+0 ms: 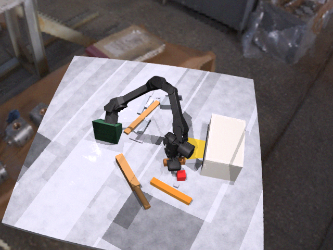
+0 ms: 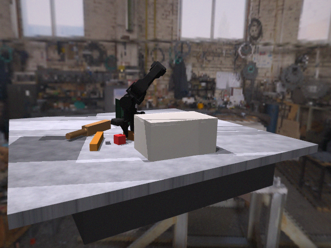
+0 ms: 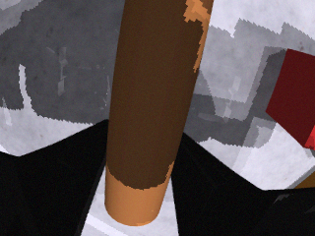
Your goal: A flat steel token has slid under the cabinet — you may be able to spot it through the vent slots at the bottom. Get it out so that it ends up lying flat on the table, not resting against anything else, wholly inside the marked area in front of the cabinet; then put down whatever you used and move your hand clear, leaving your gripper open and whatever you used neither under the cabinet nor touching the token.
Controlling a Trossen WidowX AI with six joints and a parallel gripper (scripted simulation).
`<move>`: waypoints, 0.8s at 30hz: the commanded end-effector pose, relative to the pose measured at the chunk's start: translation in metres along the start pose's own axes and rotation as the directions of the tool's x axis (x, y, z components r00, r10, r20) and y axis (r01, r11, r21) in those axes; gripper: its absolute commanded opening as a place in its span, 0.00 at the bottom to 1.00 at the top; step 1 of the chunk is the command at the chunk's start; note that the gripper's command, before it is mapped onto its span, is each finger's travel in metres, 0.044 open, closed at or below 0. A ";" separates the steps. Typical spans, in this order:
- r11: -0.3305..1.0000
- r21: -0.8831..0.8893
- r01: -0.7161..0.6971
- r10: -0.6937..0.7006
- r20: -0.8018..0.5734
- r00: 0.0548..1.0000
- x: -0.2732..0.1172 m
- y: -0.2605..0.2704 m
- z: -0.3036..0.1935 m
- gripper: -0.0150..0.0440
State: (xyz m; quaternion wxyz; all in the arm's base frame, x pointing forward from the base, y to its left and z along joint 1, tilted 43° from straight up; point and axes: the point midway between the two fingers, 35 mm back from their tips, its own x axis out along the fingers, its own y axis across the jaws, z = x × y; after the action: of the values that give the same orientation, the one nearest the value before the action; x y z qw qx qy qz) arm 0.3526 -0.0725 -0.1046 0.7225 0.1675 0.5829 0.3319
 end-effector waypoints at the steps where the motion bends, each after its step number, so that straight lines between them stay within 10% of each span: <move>1: 1.000 0.000 0.003 -0.003 0.000 1.000 0.000 -0.001 0.008 0.25; 24: 1.000 -0.001 0.003 -0.003 0.001 1.000 0.000 -0.001 0.034 0.25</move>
State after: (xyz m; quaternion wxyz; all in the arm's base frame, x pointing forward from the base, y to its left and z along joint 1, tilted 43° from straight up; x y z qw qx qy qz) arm 0.3796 -0.0688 -0.0972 0.7230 0.1668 0.5822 0.3326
